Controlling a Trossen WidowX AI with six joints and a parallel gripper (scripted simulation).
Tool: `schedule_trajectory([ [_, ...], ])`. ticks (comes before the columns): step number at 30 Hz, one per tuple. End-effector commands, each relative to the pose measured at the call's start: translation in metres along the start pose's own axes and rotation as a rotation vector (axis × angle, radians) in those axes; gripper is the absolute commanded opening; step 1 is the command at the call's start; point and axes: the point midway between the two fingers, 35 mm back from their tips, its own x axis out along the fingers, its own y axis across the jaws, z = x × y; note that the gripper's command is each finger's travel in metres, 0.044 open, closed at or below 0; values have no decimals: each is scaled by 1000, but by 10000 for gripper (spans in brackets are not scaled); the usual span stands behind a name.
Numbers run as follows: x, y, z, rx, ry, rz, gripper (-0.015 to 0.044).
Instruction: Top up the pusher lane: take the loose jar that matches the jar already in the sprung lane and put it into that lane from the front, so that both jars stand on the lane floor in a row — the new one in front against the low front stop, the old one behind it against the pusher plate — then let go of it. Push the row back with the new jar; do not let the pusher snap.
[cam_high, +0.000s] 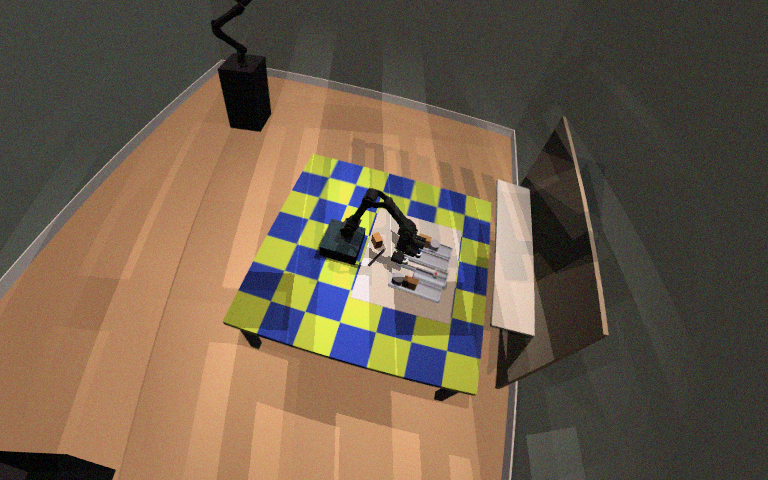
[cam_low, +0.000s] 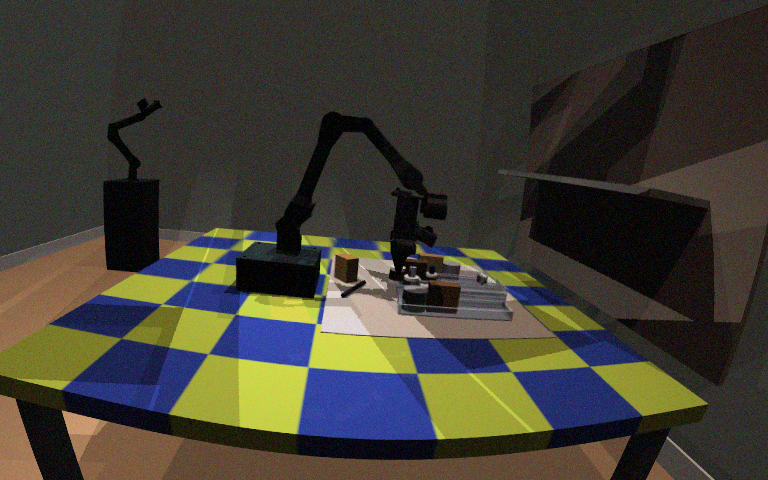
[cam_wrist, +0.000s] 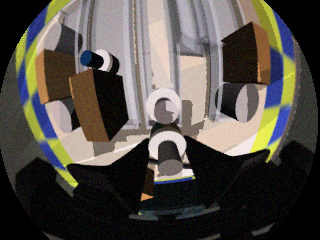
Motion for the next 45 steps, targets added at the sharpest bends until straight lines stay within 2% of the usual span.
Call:
schedule_trajectory([
  [1, -4, 1, 12, -5, -35, 4, 0],
  [45, -8, 1, 30, -5, -36, 4, 0],
])
